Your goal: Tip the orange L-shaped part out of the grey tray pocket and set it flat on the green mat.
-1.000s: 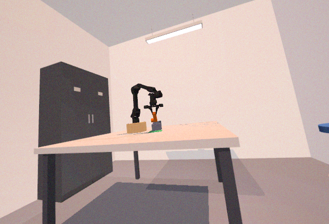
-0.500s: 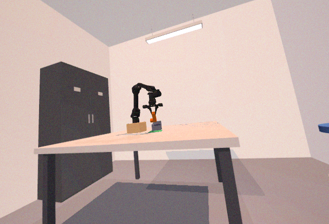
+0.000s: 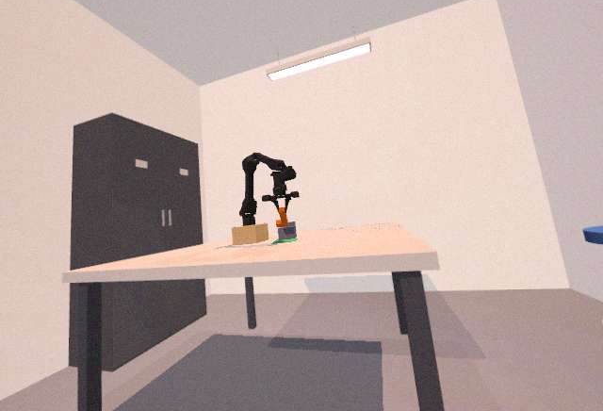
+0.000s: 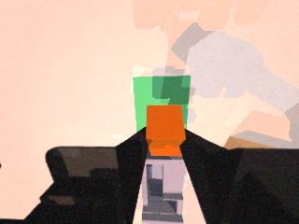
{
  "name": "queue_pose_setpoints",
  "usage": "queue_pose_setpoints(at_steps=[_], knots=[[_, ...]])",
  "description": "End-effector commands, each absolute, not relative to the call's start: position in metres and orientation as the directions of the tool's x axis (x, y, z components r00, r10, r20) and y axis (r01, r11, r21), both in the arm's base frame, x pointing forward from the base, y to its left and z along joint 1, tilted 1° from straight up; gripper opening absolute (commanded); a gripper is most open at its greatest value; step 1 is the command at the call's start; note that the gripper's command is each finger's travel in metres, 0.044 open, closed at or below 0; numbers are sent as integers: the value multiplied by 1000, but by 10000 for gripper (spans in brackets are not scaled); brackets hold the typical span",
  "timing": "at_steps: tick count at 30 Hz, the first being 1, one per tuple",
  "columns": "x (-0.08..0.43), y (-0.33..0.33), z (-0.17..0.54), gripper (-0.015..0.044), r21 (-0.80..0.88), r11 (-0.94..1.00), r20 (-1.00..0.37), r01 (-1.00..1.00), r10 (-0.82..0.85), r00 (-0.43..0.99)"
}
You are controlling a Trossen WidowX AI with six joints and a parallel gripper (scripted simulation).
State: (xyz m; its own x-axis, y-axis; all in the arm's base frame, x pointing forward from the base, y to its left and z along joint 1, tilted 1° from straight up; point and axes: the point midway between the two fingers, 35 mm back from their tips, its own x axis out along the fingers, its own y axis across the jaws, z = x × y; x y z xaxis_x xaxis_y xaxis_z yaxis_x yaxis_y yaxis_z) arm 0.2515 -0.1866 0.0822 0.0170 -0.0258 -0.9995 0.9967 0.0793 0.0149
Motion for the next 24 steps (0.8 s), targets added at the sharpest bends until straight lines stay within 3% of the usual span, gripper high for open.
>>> queue_pose_setpoints(at_steps=[1, 24], knots=[[249, -186, 72, 0, 3, 86, -1000, 996, -20, 4], [249, -186, 37, 0, 3, 86, -1000, 996, -20, 4]])
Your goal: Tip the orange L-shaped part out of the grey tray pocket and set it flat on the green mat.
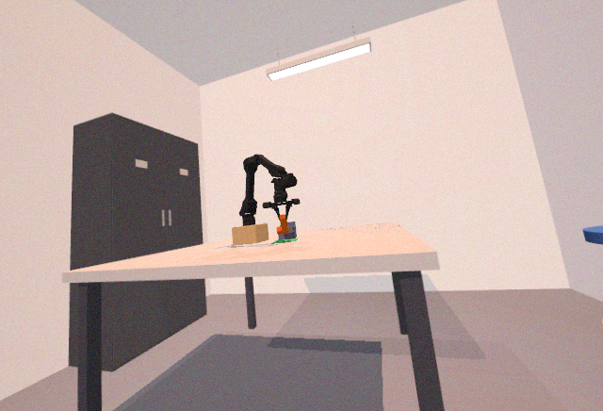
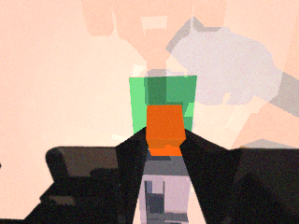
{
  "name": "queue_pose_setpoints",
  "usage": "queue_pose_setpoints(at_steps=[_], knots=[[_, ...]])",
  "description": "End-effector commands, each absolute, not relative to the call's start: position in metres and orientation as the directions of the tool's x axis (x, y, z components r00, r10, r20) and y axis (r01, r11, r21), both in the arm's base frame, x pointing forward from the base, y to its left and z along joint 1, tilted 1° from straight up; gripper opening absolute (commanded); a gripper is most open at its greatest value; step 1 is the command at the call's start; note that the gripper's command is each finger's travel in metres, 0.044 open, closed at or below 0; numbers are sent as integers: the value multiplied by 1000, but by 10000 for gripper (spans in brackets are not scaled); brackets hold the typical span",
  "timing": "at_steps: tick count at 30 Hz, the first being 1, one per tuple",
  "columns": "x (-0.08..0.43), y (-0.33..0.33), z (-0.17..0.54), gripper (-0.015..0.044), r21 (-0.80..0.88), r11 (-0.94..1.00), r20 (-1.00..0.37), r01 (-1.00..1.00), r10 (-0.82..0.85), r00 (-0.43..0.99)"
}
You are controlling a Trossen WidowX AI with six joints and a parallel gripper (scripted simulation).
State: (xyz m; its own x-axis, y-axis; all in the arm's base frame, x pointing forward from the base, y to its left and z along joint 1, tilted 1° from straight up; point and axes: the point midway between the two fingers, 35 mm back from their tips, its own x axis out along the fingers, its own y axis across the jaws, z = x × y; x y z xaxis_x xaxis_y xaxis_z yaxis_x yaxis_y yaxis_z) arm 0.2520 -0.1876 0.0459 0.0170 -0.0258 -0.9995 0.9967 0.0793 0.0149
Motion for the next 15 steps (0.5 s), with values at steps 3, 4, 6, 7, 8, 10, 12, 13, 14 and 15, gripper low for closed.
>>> queue_pose_setpoints(at_steps=[3, 4, 6, 7, 8, 10, 12, 13, 14, 15], knots=[[249, -186, 32, 0, 3, 86, -1000, 996, -20, 4], [249, -186, 31, 0, 3, 86, -1000, 996, -20, 4], [249, -186, 28, 0, 3, 86, -1000, 996, -20, 4], [249, -186, 26, 0, 3, 86, -1000, 996, -20, 4], [249, -186, 25, 0, 2, 86, -1000, 996, -20, 4], [249, -187, 22, 0, 2, 86, -1000, 996, -20, 4], [249, -187, 19, 0, 2, 86, -1000, 996, -20, 4], [249, -187, 17, 0, 2, 86, -1000, 996, -20, 4], [249, -187, 16, 0, 2, 86, -1000, 996, -20, 4], [249, -187, 15, 0, 2, 86, -1000, 996, -20, 4]])
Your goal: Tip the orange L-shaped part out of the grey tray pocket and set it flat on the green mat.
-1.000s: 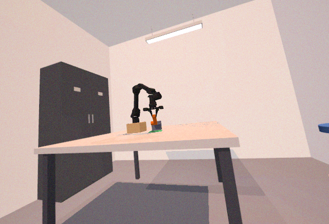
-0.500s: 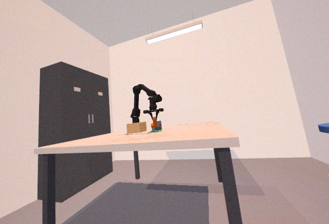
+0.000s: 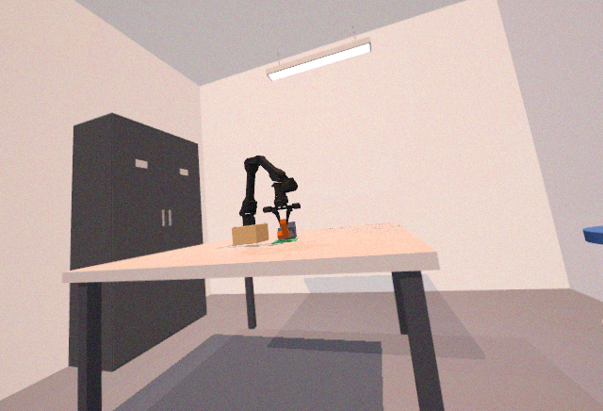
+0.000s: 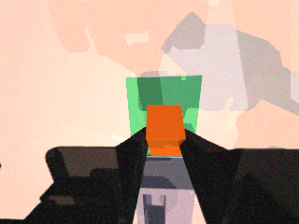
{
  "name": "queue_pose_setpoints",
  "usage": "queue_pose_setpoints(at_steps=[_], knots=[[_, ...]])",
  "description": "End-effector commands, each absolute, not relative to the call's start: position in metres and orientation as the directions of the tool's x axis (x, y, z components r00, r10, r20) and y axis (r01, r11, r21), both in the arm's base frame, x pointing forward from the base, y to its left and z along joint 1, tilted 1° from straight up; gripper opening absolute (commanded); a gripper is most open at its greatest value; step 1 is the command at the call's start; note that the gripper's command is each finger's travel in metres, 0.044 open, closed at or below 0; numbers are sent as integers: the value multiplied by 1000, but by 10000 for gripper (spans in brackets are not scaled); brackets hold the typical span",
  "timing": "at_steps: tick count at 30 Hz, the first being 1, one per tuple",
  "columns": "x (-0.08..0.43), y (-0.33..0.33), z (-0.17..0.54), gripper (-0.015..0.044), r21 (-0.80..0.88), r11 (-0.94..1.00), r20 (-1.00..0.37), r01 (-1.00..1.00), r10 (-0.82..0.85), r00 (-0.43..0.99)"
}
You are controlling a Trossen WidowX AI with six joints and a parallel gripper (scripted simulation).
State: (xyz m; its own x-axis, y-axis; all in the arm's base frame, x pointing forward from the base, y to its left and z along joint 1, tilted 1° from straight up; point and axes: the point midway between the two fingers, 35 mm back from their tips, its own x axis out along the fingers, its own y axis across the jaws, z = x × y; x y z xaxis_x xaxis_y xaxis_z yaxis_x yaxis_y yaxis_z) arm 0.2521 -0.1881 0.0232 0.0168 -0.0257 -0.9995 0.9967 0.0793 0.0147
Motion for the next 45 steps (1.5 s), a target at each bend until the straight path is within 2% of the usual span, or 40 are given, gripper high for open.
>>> queue_pose_setpoints(at_steps=[1, 28, 38, 43, 45], knots=[[249, -187, 14, 0, 2, 86, -1000, 996, -20, 4], [250, -187, 14, 0, 6, 79, -1000, 997, -19, 8], [250, -187, 17, 263, 6, 79, -1000, 997, -19, 8], [252, -188, 68, 394, 4, 83, -1000, 997, -20, 6], [250, -186, 93, 400, 3, 85, -1000, 996, -20, 5]])
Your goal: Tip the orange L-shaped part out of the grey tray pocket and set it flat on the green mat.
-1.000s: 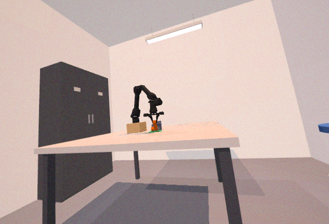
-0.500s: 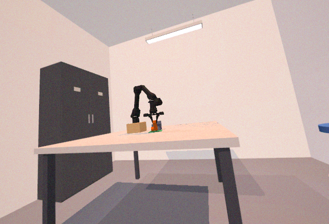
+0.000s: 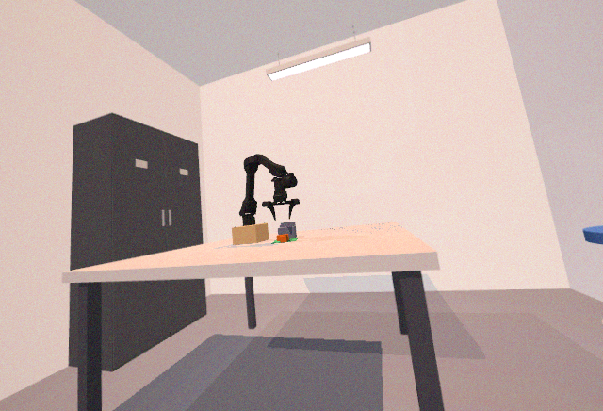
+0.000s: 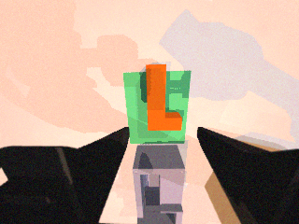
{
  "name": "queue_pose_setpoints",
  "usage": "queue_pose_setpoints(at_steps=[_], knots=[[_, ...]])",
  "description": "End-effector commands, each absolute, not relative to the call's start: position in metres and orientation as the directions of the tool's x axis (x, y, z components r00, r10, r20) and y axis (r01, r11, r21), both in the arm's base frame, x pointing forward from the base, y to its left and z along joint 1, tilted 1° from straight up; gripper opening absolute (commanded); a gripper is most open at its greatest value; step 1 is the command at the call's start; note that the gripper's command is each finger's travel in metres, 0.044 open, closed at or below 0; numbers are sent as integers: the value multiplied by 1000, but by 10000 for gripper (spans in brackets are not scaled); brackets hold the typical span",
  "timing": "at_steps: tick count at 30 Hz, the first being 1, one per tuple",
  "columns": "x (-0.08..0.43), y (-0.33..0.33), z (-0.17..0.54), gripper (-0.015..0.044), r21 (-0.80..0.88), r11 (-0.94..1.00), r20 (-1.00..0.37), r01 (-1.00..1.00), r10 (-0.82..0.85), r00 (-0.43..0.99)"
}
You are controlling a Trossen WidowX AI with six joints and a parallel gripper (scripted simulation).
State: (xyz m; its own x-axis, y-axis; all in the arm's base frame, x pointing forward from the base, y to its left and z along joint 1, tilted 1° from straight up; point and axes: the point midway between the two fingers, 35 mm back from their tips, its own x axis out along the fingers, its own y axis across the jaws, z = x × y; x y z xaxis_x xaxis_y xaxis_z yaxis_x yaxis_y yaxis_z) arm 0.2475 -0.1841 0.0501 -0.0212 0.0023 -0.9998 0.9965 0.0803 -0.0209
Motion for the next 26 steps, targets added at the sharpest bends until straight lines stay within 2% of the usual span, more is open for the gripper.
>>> queue_pose_setpoints(at_steps=[1, 26], knots=[[249, -185, 100, 400, 3, 85, -1000, 996, -20, 5], [250, -186, 97, 400, 10, 82, -1000, 997, -23, 12]])
